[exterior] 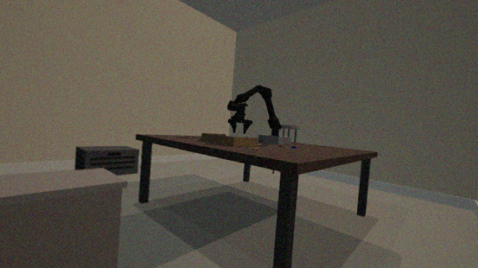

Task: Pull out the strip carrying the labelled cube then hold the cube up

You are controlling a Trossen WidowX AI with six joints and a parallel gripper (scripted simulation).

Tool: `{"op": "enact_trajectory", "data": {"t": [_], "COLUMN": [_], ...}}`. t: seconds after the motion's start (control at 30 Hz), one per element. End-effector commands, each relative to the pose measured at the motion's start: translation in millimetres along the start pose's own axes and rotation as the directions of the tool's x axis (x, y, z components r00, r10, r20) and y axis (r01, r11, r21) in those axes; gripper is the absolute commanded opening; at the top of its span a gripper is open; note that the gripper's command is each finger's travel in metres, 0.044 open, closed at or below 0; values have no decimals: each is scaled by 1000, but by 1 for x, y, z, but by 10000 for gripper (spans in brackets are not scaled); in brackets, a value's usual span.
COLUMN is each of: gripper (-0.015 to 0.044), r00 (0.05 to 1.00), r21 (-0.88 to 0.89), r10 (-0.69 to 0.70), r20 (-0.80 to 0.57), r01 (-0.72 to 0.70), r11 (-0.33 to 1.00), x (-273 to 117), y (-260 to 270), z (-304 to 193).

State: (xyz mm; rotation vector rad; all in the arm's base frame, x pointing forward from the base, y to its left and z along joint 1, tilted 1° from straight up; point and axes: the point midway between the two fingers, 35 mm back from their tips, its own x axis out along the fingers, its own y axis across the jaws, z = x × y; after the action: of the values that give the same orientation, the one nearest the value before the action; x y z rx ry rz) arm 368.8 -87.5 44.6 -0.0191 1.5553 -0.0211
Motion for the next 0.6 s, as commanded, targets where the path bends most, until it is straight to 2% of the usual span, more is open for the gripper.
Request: {"op": "enact_trajectory", "data": {"t": [0.0,0.2,0.43,0.57], "gripper": [440,440,256,250], "r00": [1000,1000,1000,1000], "r21": [5,5,5,5], "r10": [1,1,1,1], "r20": [0,1,1,1], "r01": [-1,-1,-1,-1], "r11": [1000,1000,1000,1000], "x": [-1,-3,6,12], "y": [-3,-7,-7,-7], "z": [15,36,36,37]}}
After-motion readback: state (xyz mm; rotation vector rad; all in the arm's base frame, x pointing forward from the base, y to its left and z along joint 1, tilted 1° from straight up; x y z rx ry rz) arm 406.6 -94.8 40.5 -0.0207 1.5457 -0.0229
